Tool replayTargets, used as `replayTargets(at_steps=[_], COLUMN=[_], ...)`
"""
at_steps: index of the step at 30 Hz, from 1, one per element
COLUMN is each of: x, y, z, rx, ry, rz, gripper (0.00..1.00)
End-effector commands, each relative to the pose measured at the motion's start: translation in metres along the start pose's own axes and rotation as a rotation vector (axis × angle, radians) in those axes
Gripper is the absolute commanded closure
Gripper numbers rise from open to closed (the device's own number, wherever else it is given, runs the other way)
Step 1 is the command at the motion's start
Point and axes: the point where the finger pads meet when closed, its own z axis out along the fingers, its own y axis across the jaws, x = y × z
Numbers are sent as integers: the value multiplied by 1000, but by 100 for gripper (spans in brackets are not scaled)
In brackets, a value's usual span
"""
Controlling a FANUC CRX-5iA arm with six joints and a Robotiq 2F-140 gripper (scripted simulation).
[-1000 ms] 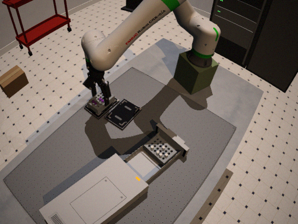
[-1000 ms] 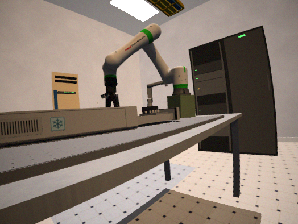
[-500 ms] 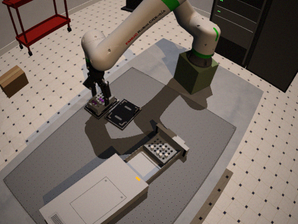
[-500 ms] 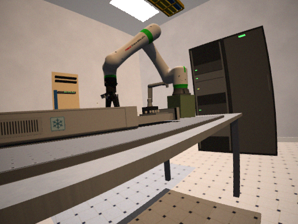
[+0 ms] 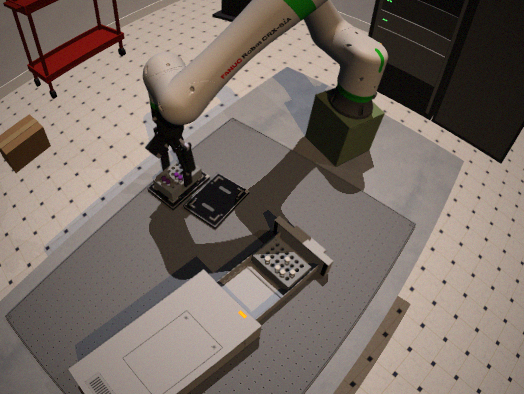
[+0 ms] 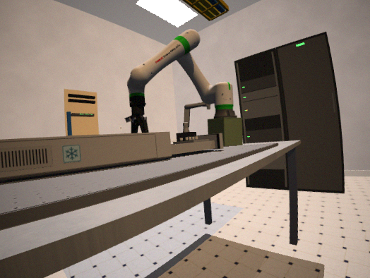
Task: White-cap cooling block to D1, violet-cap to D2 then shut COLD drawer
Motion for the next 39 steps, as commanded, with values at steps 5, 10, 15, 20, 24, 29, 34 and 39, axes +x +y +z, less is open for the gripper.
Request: replayTargets(at_steps=[5, 10, 15, 20, 24, 29, 34, 39], x=[1, 1, 1, 1, 1, 1, 1, 1], y=[1, 1, 1, 1, 1, 1, 0, 0], z=[-1, -1, -36, -43, -45, -52, -59, -64], rx=[-1, -1, -1, -1, -1, -1, -1, -1], ry=[2, 2, 2, 2, 2, 2, 2, 2], rz=[0, 0, 0, 0, 0, 0, 0, 0], gripper=[34, 34, 34, 34, 34, 34, 34, 34])
